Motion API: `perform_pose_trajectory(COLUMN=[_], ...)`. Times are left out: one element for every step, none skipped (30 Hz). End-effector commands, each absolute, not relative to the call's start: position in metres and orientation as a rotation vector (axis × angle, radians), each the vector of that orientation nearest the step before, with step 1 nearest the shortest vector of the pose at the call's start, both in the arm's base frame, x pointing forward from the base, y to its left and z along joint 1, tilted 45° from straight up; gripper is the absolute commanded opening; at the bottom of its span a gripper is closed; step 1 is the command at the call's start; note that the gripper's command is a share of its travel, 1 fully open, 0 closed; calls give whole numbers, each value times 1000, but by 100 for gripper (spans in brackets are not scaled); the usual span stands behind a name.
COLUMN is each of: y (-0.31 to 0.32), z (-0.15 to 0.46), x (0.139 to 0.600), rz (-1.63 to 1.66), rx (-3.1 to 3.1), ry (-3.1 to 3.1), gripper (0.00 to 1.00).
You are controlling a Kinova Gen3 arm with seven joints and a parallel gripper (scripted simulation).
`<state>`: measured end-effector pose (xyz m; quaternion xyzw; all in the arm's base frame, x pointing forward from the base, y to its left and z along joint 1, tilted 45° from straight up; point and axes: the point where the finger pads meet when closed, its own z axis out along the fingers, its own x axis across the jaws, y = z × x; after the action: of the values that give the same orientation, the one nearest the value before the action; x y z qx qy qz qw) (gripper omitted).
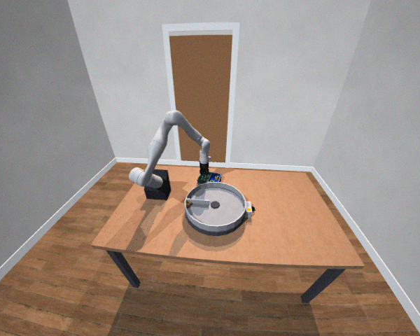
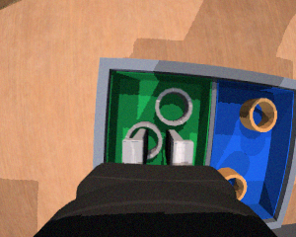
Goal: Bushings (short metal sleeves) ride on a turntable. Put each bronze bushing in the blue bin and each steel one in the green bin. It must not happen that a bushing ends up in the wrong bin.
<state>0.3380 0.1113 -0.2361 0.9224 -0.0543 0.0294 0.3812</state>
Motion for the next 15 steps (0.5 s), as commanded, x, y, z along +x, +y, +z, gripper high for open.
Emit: perform_pose_trajectory(y=[114, 114, 115, 115, 115, 115, 115, 115, 115, 116, 116, 116, 117, 117, 117], z=[-235, -234, -234, -234, -234, -234, -234, -234, -234, -233, -233, -232, -232, -232, -232], x=[339, 339, 339, 339, 339, 339, 339, 339, 339, 339, 339, 339, 339, 339, 339], rz=[77, 77, 77, 77, 77, 77, 77, 77, 77, 77, 77, 77, 77, 77, 77], rx=[2357, 2357, 2357, 2357, 2357, 2357, 2357, 2357, 2357, 2357, 2357, 2357, 2357, 2357, 2357], ry=[-138, -138, -138, -138, -138, -138, -138, -138, -138, -138, -138, -138, -138, -138, -138], gripper=[42, 42, 42, 42, 42, 42, 42, 42, 42, 42, 42, 42, 42, 42, 42])
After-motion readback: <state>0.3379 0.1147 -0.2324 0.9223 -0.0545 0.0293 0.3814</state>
